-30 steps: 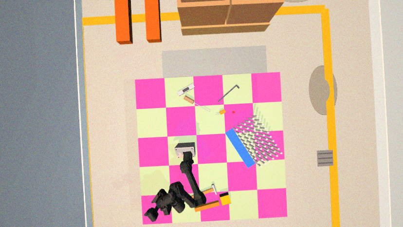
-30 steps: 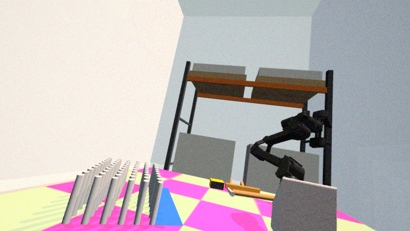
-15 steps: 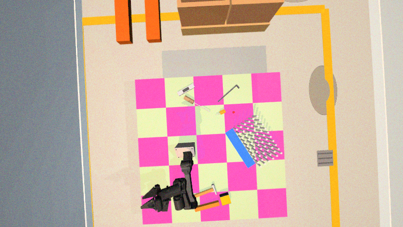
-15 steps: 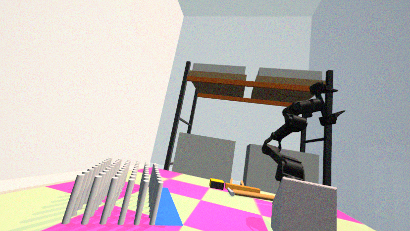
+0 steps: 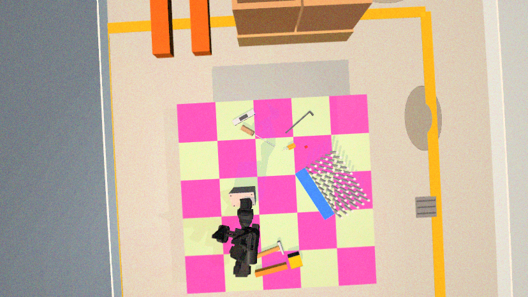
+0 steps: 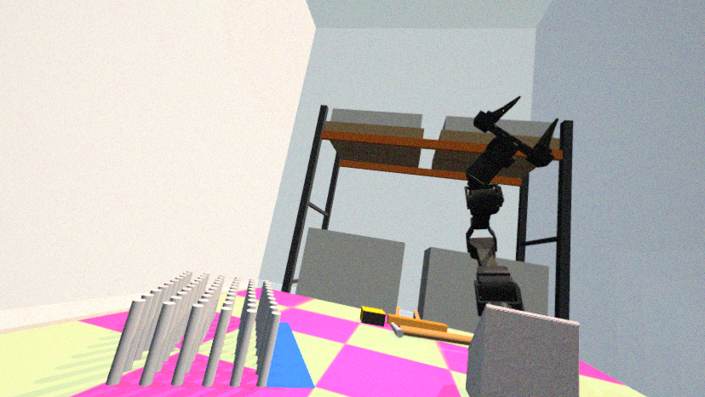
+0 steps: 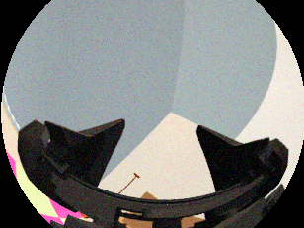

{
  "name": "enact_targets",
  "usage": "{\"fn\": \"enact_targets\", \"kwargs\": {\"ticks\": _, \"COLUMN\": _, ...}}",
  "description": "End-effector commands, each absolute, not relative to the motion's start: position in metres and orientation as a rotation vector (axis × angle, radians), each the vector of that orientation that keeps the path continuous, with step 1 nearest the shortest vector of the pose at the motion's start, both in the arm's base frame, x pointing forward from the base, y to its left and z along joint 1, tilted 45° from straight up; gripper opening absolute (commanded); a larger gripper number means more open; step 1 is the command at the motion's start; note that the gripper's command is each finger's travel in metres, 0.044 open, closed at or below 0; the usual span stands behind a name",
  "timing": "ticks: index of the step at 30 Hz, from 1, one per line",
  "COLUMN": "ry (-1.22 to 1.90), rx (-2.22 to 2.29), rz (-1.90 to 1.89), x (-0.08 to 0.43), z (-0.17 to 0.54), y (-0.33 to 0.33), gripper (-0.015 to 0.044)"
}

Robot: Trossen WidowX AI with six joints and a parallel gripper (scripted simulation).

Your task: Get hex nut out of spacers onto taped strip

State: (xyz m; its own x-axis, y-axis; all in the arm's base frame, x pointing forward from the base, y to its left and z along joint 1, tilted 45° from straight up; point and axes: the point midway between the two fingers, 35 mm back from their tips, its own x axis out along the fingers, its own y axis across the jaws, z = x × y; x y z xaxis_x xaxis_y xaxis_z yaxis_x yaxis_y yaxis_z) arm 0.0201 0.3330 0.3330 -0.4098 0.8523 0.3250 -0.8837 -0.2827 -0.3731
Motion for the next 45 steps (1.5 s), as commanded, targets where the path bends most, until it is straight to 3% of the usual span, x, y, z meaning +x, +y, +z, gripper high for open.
{"fn": "enact_targets", "kwargs": {"ticks": 1, "ry": -0.518, "rx": 0.020, "rz": 1.724, "x": 0.072, "z": 0.320, "y": 0.341, "gripper": 0.0440}}
{"fn": "enact_targets", "kwargs": {"ticks": 13, "ry": -0.209, "rx": -0.115, "rz": 1.149, "x": 0.248, "z": 0.260, "y": 0.303, "gripper": 0.0440}}
{"fn": "enact_targets", "kwargs": {"ticks": 25, "ry": 0.097, "rx": -0.226, "rz": 0.548, "x": 0.386, "z": 0.184, "y": 0.167, "gripper": 0.0440}}
{"fn": "enact_targets", "kwargs": {"ticks": 32, "ry": 0.287, "rx": -0.285, "rz": 0.202, "x": 0.423, "z": 0.137, "y": 0.057, "gripper": 0.0440}}
{"fn": "enact_targets", "kwargs": {"ticks": 39, "ry": 0.494, "rx": -0.324, "rz": -0.120, "x": 0.422, "z": 0.092, "y": -0.057, "gripper": 0.0440}}
{"fn": "enact_targets", "kwargs": {"ticks": 45, "ry": 0.515, "rx": -0.327, "rz": -0.151, "x": 0.419, "z": 0.088, "y": -0.068, "gripper": 0.0440}}
